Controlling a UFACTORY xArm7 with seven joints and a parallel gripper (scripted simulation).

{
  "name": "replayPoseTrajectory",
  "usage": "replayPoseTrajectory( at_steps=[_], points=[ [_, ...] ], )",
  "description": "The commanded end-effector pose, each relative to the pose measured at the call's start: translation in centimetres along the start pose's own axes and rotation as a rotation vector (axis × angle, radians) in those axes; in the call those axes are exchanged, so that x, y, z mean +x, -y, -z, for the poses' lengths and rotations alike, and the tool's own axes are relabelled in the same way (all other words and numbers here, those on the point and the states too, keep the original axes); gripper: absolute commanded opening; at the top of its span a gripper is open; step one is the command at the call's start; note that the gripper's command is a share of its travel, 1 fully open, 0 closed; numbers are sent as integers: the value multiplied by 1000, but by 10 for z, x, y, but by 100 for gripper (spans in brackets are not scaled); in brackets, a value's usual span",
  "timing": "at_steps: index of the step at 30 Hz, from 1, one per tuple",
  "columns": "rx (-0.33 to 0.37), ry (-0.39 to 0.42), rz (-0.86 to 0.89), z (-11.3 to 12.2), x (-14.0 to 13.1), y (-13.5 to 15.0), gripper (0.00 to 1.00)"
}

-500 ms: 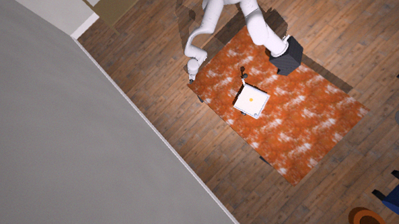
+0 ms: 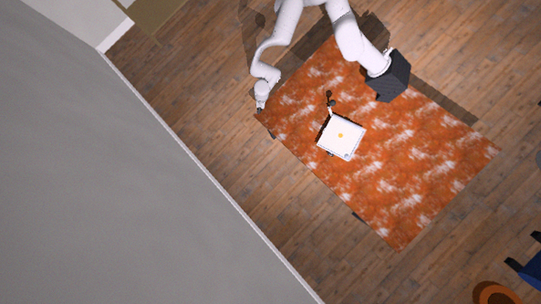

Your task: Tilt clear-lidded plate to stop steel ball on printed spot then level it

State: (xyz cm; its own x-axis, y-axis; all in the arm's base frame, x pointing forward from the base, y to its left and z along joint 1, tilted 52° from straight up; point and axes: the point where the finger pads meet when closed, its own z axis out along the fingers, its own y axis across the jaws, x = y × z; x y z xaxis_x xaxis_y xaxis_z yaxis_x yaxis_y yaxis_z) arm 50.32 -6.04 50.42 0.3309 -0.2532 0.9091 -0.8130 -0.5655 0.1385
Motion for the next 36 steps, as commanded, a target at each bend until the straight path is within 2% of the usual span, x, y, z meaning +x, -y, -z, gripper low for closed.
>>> replayPoseTrajectory(
  at_steps=[1, 8, 13, 19, 23, 36],
  points=[
    [4, -3, -1, 2, 1, 1, 100],
    [4, 16, 15, 0, -4, 0, 100],
    [8, 102, 85, -10, -26, -4, 100],
    [8, 104, 87, -10, -26, -4, 100],
    [24, 207, 171, -20, -53, -8, 100],
    [36, 258, 211, -24, -67, -9, 100]
  ],
)
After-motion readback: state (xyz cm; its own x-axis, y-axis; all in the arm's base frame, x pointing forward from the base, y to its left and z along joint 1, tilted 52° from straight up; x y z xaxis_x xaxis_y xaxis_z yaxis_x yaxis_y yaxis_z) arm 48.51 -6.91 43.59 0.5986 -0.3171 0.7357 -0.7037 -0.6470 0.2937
